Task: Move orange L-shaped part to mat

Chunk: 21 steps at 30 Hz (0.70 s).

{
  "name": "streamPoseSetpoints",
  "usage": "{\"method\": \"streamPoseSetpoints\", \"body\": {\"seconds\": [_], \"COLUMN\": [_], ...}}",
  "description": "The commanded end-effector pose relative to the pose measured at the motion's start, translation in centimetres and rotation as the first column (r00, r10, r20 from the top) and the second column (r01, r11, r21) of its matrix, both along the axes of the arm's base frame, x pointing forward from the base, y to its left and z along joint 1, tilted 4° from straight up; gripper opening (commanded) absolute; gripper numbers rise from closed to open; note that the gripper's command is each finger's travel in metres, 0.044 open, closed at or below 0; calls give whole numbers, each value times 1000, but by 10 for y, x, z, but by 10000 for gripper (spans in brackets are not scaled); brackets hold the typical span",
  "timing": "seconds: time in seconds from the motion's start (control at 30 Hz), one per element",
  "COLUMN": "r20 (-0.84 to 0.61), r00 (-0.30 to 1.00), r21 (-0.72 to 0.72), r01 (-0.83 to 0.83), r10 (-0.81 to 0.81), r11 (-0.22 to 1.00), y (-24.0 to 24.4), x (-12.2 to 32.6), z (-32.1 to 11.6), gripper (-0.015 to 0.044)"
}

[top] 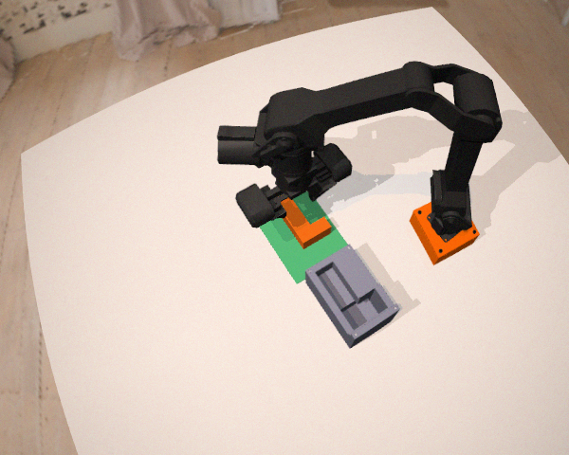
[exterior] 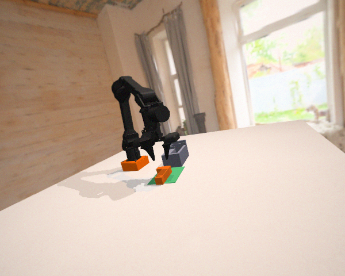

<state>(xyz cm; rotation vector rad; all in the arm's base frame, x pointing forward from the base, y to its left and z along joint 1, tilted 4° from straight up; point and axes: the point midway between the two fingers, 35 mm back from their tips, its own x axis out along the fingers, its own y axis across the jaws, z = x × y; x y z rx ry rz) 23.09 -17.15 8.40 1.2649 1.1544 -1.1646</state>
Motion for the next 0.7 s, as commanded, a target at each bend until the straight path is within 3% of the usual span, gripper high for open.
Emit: {"method": "streamPoseSetpoints", "body": {"seconds": [0.0, 0.03, 0.17, 0.67], "r20": [13, 13, 14, 25], "r00": [1000, 1000, 1000, 1000], "r21": [-9, -9, -7, -21], "r01": [0, 0, 2, 6], "r10": [1, 0, -2, -6], "r11": [1000, 1000, 1000, 1000], "y": [-3, -3, -1, -3], "x": [2, 2, -5, -3], "z": [26, 37, 80, 79], "gripper": [368, 394, 400, 400]}}
